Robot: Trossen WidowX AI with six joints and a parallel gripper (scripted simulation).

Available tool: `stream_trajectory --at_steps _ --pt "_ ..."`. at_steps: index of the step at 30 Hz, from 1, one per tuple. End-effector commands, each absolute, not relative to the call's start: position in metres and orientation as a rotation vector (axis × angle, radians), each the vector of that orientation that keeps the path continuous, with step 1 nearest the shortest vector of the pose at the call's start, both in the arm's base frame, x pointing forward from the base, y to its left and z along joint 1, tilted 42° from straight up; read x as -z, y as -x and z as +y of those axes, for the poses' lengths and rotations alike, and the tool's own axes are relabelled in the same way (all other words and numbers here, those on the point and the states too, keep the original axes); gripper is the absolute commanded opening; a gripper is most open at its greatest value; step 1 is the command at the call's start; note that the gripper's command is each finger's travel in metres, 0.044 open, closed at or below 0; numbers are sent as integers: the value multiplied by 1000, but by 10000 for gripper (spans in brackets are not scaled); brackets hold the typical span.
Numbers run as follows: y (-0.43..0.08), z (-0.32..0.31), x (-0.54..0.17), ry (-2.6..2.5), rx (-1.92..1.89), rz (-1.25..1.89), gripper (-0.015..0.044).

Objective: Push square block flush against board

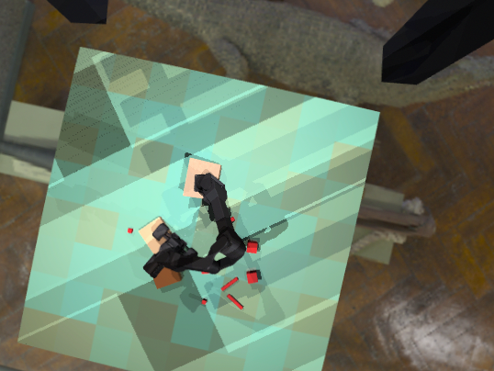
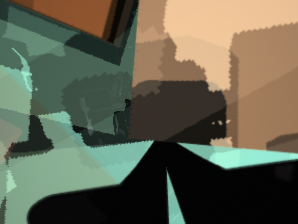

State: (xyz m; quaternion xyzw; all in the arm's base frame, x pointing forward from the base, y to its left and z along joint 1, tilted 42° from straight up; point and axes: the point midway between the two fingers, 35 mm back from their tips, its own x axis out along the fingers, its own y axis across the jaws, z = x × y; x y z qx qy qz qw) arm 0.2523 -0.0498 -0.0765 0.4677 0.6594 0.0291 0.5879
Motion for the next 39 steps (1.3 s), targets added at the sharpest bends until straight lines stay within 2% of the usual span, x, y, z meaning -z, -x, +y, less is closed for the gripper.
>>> stream_trajectory --at_steps 1,23,39 --pt "-257 -54 81 -1084 -72 1538 0" --pt "-281 -77 97 -1082 -71 1536 0" --pt "-266 -64 90 -1083 -71 1538 0"
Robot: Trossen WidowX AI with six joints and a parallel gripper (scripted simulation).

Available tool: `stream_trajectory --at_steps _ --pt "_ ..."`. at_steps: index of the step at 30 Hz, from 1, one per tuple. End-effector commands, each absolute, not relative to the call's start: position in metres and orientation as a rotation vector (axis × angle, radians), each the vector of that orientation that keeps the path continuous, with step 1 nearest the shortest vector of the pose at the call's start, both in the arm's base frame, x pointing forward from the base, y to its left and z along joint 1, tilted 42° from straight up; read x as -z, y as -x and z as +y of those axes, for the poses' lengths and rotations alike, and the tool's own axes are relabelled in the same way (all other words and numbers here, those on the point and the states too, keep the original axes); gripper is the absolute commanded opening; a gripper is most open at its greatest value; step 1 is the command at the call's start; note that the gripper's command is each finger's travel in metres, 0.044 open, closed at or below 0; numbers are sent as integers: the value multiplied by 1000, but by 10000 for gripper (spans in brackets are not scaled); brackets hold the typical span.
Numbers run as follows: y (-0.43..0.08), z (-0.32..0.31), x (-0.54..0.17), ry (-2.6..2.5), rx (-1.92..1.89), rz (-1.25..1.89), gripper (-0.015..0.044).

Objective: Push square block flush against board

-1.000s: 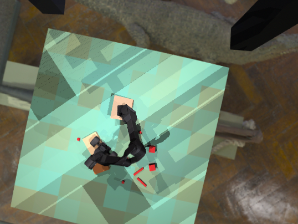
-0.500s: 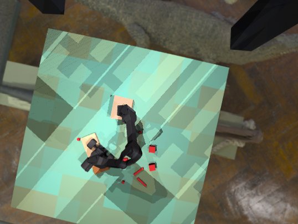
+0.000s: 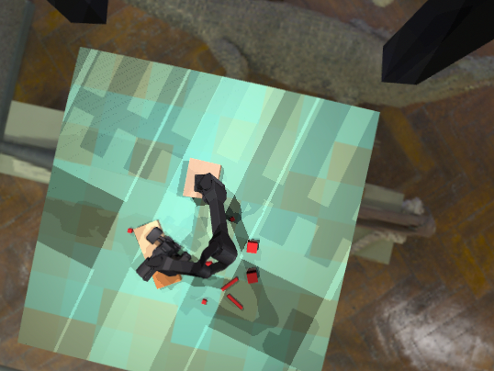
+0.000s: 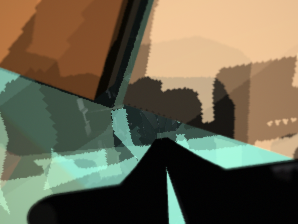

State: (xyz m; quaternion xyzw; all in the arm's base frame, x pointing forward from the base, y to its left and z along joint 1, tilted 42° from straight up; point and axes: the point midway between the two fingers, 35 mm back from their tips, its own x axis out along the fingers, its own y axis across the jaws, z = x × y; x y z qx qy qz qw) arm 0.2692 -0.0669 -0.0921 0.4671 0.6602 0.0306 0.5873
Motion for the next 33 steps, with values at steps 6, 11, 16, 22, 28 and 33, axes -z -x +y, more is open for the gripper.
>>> stream_trajectory --at_steps 6,11,16,22,28,33 --pt "-258 -59 87 -1083 -71 1538 0" --pt "-252 -54 84 -1084 -71 1539 0" --pt "-245 -49 82 -1084 -71 1539 0" --pt "-242 -79 52 -1081 -69 1539 0" --pt "-240 -87 42 -1082 -69 1540 0" --pt "-233 -99 51 -985 -149 1516 0"
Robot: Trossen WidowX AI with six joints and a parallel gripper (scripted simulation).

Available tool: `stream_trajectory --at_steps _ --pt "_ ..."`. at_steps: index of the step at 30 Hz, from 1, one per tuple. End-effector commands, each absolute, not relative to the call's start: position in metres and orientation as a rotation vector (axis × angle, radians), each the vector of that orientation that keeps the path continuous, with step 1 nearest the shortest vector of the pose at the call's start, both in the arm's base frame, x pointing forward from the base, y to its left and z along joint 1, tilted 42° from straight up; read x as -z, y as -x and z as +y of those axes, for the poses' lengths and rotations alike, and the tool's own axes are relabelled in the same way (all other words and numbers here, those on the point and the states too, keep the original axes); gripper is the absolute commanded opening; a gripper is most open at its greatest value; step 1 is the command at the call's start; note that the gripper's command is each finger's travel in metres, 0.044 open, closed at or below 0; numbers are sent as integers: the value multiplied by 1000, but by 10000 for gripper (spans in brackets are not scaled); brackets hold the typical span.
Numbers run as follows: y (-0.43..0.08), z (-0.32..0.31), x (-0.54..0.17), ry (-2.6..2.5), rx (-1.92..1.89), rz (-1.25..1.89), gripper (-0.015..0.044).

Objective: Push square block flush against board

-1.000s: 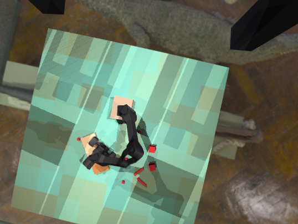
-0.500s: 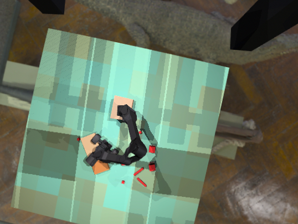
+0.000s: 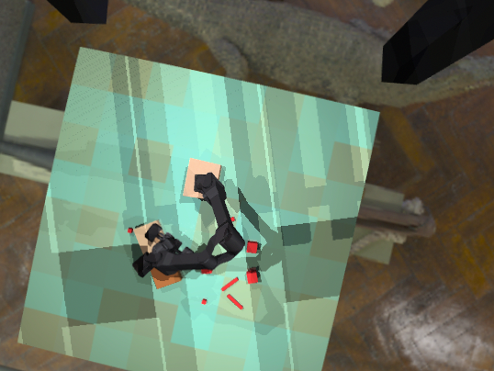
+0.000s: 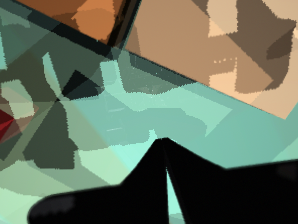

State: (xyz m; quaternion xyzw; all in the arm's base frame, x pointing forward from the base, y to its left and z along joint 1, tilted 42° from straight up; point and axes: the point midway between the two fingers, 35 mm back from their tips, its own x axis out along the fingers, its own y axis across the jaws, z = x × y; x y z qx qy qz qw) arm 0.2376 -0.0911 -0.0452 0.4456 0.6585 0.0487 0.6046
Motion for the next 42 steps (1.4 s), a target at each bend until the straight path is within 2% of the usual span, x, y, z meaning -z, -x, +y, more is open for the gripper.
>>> stream_trajectory --at_steps 1,28,35,39,42 --pt "-231 -103 54 -957 -173 1509 0" --pt "-151 -171 126 -219 -779 1228 0" --pt "-149 -170 130 -201 -793 1217 0" --pt "-156 -138 167 -202 -795 1215 0" --pt "-156 -135 169 -202 -795 1215 0"
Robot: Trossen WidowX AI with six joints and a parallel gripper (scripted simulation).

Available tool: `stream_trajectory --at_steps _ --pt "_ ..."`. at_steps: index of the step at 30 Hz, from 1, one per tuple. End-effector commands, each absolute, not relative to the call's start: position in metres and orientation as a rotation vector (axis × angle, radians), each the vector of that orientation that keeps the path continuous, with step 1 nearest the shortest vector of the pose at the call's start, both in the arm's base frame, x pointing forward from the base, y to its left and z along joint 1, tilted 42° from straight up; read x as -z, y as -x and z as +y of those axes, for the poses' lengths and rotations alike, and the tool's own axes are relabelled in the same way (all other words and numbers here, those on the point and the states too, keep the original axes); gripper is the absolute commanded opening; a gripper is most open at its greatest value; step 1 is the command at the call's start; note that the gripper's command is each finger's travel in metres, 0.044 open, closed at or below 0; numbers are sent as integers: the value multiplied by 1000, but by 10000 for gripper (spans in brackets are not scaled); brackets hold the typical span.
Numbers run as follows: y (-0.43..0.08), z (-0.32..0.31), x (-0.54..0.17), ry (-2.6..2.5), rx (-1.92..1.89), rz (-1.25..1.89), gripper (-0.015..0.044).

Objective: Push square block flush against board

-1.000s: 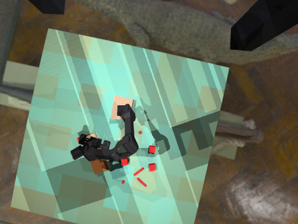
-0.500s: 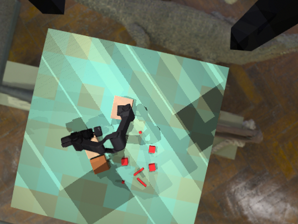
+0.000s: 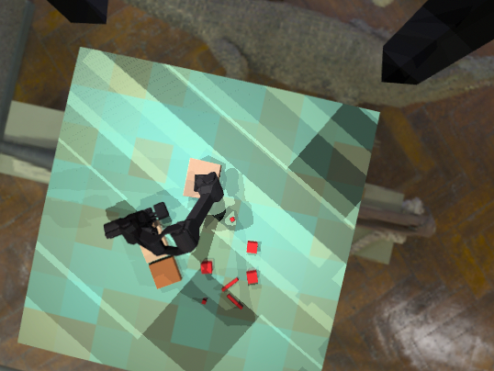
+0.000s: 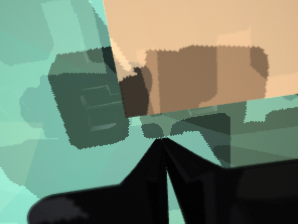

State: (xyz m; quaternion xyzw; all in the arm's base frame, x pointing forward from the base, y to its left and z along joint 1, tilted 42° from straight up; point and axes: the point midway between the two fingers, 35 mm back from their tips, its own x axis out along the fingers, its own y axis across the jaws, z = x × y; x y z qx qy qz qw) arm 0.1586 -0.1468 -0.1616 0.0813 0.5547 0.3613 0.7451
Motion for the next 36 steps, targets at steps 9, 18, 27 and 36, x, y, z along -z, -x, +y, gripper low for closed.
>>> stream_trajectory --at_steps 9,18,27,36 --pt "-163 -134 166 -201 -793 1216 0" --pt "-176 -132 162 -200 -792 1216 0" --pt "-189 -129 157 -200 -791 1215 0" --pt "-180 -133 161 -199 -790 1216 0"
